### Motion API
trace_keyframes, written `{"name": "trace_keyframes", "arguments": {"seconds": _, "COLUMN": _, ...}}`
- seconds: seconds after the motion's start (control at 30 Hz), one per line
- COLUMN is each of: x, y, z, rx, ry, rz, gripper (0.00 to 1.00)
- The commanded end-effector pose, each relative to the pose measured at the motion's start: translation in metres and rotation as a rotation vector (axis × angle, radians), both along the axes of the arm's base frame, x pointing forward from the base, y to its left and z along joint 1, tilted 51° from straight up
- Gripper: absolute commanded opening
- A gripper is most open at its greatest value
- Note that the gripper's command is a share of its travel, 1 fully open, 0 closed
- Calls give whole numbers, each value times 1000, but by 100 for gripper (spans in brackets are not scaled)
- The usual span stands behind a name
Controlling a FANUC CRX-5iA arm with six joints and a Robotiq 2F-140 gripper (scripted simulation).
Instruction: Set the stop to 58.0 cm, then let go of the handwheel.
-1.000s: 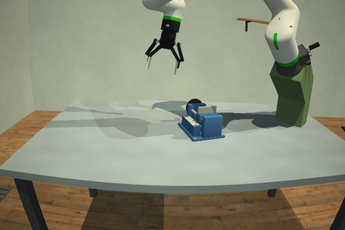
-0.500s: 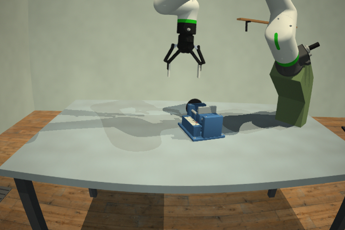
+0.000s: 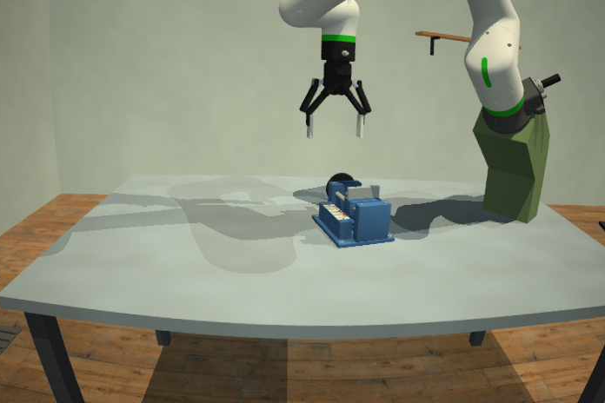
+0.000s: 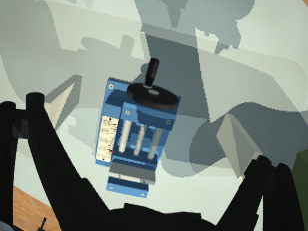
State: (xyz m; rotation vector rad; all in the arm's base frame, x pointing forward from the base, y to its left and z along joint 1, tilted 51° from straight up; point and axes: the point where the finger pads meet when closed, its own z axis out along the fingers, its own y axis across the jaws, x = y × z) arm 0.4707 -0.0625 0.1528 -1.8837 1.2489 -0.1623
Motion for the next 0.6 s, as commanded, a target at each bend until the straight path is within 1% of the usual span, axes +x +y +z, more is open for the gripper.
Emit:
{"name": "trace_keyframes", "arguments": {"seconds": 0.0, "x": 0, "y": 0, "z": 0, "rx": 0, "ry": 0, "rz": 0, "gripper": 100}}
{"name": "trace_keyframes", "arguments": {"seconds": 0.07, "x": 0, "y": 0, "z": 0, "rx": 0, "ry": 0, "rz": 0, "gripper": 100}}
{"name": "trace_keyframes", "arguments": {"seconds": 0.1, "x": 0, "y": 0, "z": 0, "rx": 0, "ry": 0, "rz": 0, "gripper": 33}}
{"name": "trace_keyframes", "arguments": {"seconds": 0.2, "x": 0, "y": 12, "z": 12, "rx": -1, "ry": 0, "rz": -1, "gripper": 33}}
{"name": "trace_keyframes", "arguments": {"seconds": 0.33, "x": 2, "y": 54, "z": 51, "rx": -1, "ry": 0, "rz": -1, "gripper": 33}}
{"name": "trace_keyframes", "arguments": {"seconds": 0.37, "x": 2, "y": 54, "z": 51, "rx": -1, "ry": 0, "rz": -1, "gripper": 33}}
{"name": "trace_keyframes", "arguments": {"seconds": 0.4, "x": 2, "y": 64, "z": 60, "rx": -1, "ry": 0, "rz": -1, "gripper": 33}}
{"name": "trace_keyframes", "arguments": {"seconds": 0.47, "x": 2, "y": 64, "z": 60, "rx": -1, "ry": 0, "rz": -1, "gripper": 33}}
{"name": "trace_keyframes", "arguments": {"seconds": 0.57, "x": 3, "y": 81, "z": 77, "rx": -1, "ry": 0, "rz": -1, "gripper": 33}}
